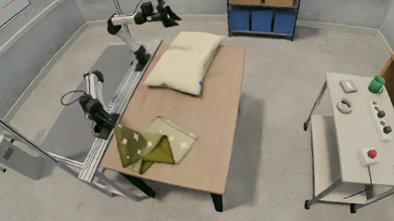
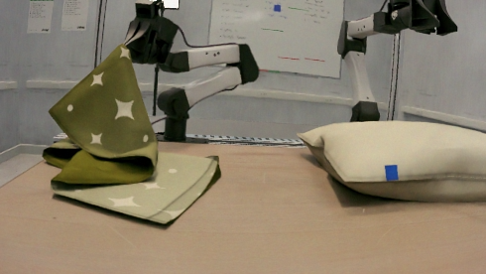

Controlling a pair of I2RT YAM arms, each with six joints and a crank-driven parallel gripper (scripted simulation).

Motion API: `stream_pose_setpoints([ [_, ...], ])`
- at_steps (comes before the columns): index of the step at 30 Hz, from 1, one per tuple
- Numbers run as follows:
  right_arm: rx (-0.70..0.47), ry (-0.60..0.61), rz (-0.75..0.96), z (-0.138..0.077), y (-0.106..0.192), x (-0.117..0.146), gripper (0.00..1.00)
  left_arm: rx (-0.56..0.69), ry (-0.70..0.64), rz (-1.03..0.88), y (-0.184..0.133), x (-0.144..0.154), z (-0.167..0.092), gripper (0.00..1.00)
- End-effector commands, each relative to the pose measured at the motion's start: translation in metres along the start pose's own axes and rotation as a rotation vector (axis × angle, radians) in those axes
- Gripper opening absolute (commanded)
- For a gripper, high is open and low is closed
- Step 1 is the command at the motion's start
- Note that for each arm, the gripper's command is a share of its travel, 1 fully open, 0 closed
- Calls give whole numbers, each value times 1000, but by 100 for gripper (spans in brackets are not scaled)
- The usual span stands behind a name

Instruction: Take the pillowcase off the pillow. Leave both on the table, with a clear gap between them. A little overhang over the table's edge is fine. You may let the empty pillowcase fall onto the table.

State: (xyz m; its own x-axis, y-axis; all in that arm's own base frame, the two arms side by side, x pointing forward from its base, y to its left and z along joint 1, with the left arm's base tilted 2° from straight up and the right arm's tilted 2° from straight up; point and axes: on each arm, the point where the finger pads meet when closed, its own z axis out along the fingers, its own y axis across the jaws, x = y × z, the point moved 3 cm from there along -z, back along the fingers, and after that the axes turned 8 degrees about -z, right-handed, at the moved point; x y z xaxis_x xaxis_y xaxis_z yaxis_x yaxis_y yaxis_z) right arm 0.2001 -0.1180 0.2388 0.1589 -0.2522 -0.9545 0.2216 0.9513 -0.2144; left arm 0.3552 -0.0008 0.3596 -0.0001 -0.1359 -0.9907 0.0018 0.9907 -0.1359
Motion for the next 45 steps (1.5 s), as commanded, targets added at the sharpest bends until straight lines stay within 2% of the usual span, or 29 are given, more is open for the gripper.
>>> stream_pose_setpoints([
  [1, -170, 23, 25, -3, 8, -5, 1, 6, -31, -11, -2, -15, -4, 63],
  [8, -286, 110, 93, -26, 5, 7, 1, 6, -31, -10, -2, -15, -4, 63],
  [11, -290, 121, 113, -30, 6, 13, 1, 6, -31, -10, -2, -15, -4, 63],
  [12, -290, 121, 98, -30, 2, 7, 1, 6, -31, -11, -2, -15, -4, 63],
  [13, -280, 137, 145, -35, 4, 19, 1, 6, -31, -10, -2, -15, -4, 63],
  [16, -266, 144, 151, -37, -1, 18, 1, 6, -31, -10, -2, -15, -4, 63],
  [29, -213, 144, 149, -37, -8, 23, 1, 6, -31, -10, -2, -15, -4, 63],
  [30, -205, 142, 138, -34, -13, 14, 1, 6, -31, -10, -2, -15, -4, 63],
  [45, -154, 221, 136, -32, -23, 32, 1, 6, -31, -10, -2, -15, -4, 63],
])
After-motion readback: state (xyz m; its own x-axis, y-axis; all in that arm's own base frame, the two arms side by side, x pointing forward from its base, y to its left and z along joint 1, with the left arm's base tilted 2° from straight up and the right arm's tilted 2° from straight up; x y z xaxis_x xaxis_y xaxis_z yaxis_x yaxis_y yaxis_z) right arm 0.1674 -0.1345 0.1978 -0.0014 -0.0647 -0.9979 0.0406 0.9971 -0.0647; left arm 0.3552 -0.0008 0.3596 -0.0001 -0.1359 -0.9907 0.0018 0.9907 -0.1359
